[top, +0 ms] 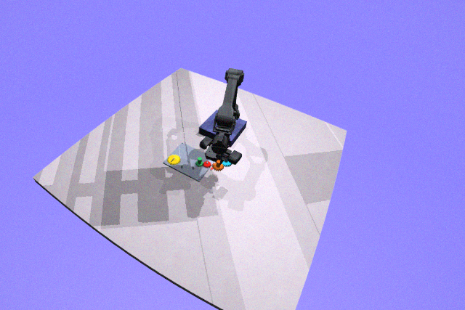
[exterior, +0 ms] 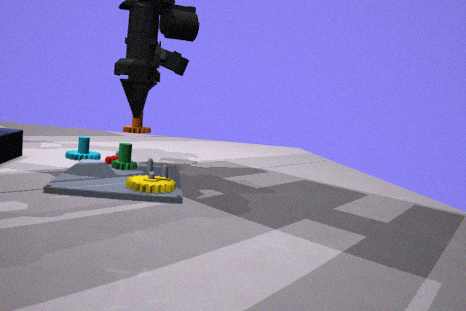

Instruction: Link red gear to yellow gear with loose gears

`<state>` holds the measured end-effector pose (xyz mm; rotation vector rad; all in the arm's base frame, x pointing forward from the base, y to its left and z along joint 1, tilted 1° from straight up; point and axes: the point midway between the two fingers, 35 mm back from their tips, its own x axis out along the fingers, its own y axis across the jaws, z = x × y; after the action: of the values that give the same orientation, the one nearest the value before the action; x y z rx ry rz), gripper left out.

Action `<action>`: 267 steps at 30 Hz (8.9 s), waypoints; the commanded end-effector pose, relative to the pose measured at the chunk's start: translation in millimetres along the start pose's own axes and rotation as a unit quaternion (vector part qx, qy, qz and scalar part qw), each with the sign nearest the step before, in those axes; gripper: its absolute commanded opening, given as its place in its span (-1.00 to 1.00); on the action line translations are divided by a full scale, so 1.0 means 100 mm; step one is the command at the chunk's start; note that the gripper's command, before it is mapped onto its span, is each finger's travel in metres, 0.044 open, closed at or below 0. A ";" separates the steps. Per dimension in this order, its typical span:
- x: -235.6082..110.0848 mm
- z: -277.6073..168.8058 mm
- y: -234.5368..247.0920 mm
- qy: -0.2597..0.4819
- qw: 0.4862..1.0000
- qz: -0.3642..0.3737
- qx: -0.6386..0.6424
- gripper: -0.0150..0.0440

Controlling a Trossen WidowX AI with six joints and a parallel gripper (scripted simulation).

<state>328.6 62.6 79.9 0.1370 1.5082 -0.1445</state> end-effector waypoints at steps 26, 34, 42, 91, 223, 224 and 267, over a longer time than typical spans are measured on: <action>-0.69 -0.05 -0.04 0.013 1.000 0.000 -0.007 -0.49; -0.86 -0.10 -0.05 0.018 1.000 0.000 -0.008 -0.49; -0.76 -0.01 -0.16 0.018 1.000 0.000 -0.008 -0.49; -0.02 0.43 -1.12 0.016 1.000 -0.004 -0.008 -0.49; 0.14 -0.96 -0.06 0.021 0.998 -0.001 0.061 1.00; 0.18 -0.96 -0.06 0.021 0.998 -0.001 0.061 1.00; 0.55 -0.98 -0.07 0.021 0.998 -0.001 0.061 -0.31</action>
<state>234.0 72.7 19.2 0.2346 1.5431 -0.2355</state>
